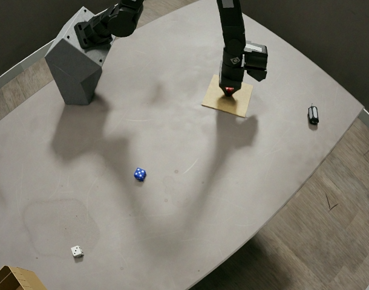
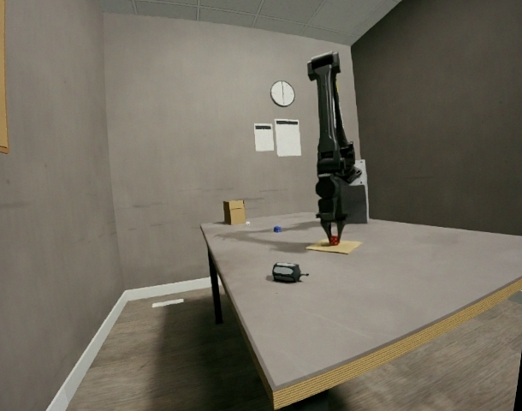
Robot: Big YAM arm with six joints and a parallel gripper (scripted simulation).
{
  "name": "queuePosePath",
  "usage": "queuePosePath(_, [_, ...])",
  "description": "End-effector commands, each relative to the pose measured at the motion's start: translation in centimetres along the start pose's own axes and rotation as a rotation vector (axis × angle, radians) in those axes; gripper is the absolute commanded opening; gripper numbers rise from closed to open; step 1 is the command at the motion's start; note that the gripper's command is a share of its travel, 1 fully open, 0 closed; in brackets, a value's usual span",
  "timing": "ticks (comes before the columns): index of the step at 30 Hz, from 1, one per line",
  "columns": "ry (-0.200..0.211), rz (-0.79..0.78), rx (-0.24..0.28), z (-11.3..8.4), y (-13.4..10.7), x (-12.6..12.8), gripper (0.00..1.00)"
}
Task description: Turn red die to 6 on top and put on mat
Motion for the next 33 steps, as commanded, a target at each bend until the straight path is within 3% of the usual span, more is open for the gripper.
queuePosePath(1, [-0.004,0.001,-0.021,-0.36,0.46,-0.48,0.20])
queuePosePath(33, [-0.004,0.001,-0.017,-0.34,0.73,-0.46,0.20])
Point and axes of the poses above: the point where the finger pads meet when closed, its own z axis out along the fingers, its own x axis across the jaws, y = z × x, the point moved 1 cm from there along -z, back along the fingers, and after that the axes turned 6 degrees about z, right-handed, at the moved point
